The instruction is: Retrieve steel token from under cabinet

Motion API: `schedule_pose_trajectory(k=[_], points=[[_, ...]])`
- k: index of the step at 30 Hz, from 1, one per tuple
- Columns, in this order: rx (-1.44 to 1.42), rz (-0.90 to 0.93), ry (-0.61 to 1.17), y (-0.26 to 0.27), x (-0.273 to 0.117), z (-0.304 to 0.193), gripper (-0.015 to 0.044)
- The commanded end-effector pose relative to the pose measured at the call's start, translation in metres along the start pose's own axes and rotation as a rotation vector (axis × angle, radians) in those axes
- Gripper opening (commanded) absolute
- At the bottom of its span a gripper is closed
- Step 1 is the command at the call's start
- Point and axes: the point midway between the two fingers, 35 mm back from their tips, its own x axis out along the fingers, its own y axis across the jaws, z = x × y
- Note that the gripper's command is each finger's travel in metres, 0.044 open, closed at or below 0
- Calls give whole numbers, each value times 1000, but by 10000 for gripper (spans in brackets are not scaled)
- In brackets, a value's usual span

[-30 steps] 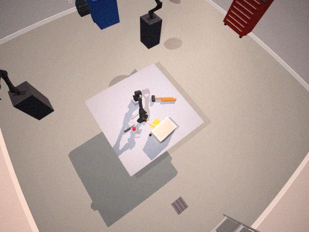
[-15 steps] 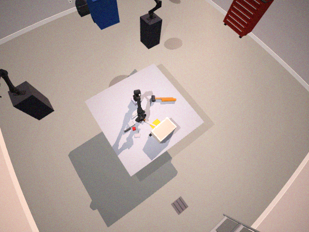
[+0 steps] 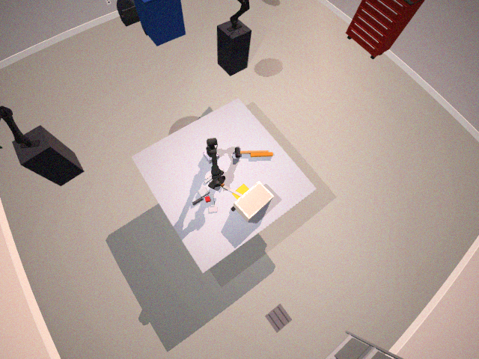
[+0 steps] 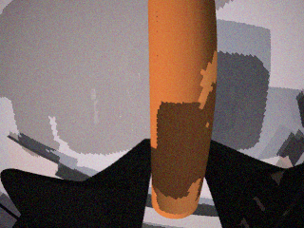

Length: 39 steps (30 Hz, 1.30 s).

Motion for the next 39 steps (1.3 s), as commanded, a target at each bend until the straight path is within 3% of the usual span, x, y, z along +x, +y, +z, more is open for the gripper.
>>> schedule_pose_trajectory(k=[1, 39], points=[[-1, 1, 3, 0, -1, -5, 0], [250, 1, 5, -1, -3, -11, 0]])
